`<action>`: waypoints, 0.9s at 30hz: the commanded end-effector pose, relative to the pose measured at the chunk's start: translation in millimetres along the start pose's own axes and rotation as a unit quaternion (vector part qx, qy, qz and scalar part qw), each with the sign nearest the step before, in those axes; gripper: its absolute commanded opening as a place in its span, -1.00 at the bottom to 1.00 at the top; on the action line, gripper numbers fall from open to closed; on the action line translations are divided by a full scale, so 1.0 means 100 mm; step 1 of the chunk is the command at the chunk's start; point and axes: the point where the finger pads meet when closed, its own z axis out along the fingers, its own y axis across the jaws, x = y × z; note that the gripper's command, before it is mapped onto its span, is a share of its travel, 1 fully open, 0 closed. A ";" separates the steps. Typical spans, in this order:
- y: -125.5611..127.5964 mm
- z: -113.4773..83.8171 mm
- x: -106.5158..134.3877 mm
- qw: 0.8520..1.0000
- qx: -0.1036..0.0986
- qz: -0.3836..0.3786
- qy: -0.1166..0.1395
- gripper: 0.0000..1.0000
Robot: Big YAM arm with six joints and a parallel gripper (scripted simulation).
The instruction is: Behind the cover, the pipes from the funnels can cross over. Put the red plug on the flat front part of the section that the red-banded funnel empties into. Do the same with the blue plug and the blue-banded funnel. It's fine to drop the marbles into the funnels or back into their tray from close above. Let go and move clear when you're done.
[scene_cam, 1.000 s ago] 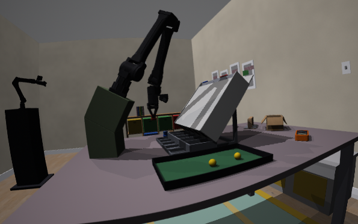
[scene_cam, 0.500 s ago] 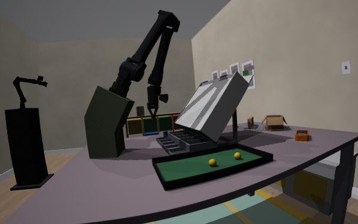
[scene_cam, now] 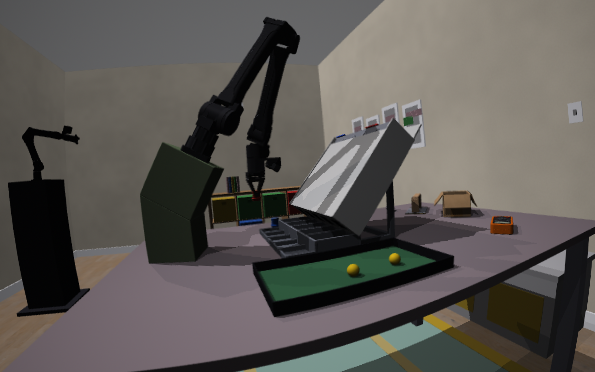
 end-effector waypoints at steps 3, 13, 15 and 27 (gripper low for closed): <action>0.05 0.25 -0.24 1.000 0.000 0.003 -0.003 -1.00; -0.07 0.28 -0.15 1.000 0.009 -0.002 0.003 -1.00; -0.08 0.26 -0.17 1.000 0.006 0.000 0.002 -1.00; -0.41 0.19 -0.23 1.000 -0.003 0.005 -0.006 -1.00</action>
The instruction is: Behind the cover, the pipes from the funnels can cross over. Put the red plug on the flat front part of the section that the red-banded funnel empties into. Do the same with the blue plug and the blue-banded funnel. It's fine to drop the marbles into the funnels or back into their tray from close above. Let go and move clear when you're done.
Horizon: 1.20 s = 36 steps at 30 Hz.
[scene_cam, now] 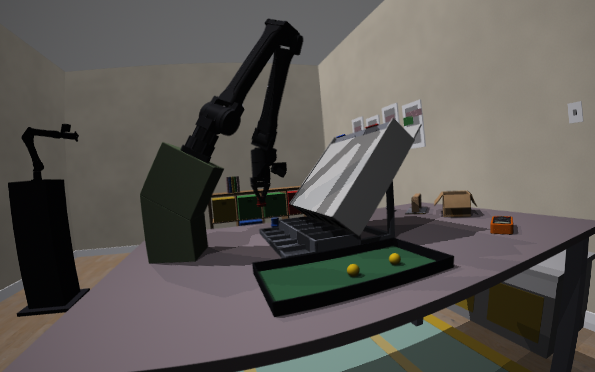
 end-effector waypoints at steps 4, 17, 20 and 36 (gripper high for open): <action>-0.41 -0.03 -0.09 1.000 -0.007 0.004 -0.009 -1.00; -1.28 -0.02 -0.08 1.000 -0.005 0.002 -0.011 -1.00; -1.49 -0.02 -0.08 1.000 -0.005 0.002 -0.011 -1.00; -2.20 -0.02 -0.07 1.000 -0.002 0.000 -0.013 -1.00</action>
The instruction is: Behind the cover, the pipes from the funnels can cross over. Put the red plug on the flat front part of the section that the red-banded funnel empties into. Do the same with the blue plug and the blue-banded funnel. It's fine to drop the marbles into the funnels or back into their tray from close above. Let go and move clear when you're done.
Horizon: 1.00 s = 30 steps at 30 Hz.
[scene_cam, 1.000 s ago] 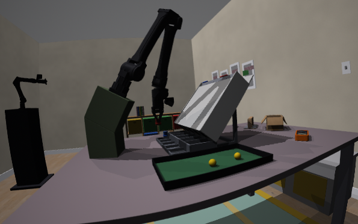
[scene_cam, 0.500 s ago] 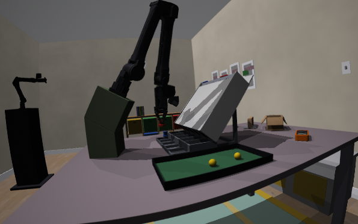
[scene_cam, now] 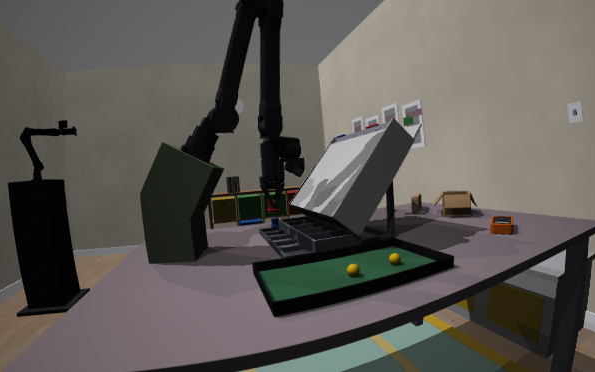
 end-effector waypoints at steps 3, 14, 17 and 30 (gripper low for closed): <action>-0.21 -0.02 -0.06 1.000 0.000 -0.020 -0.013 -1.00; -0.38 -0.02 -0.07 1.000 0.001 -0.020 -0.013 -1.00; -0.39 -0.02 -0.06 1.000 0.001 -0.020 -0.013 -1.00; -0.38 -0.02 -0.05 1.000 0.000 -0.019 -0.011 -1.00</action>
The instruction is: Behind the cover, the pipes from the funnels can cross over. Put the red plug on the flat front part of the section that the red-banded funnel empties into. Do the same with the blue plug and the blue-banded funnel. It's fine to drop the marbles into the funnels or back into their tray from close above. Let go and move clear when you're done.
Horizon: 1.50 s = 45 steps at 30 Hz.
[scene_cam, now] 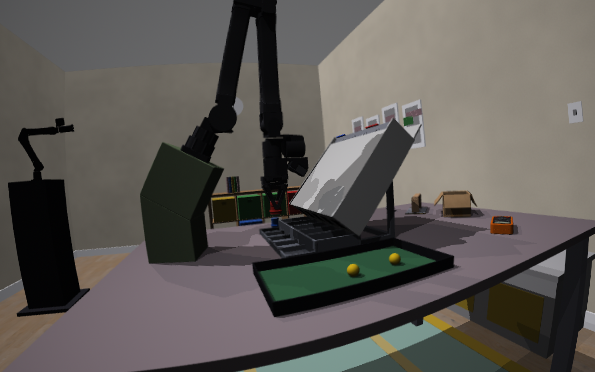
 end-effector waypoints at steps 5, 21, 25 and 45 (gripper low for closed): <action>-0.01 -0.02 -0.04 1.000 0.000 0.002 -0.011 -1.00; -0.01 -0.02 -0.04 1.000 0.000 0.002 -0.011 -1.00; -0.01 0.01 0.00 1.000 0.000 0.001 -0.005 -1.00; -0.03 0.27 -0.05 1.000 0.001 0.000 -0.006 -1.00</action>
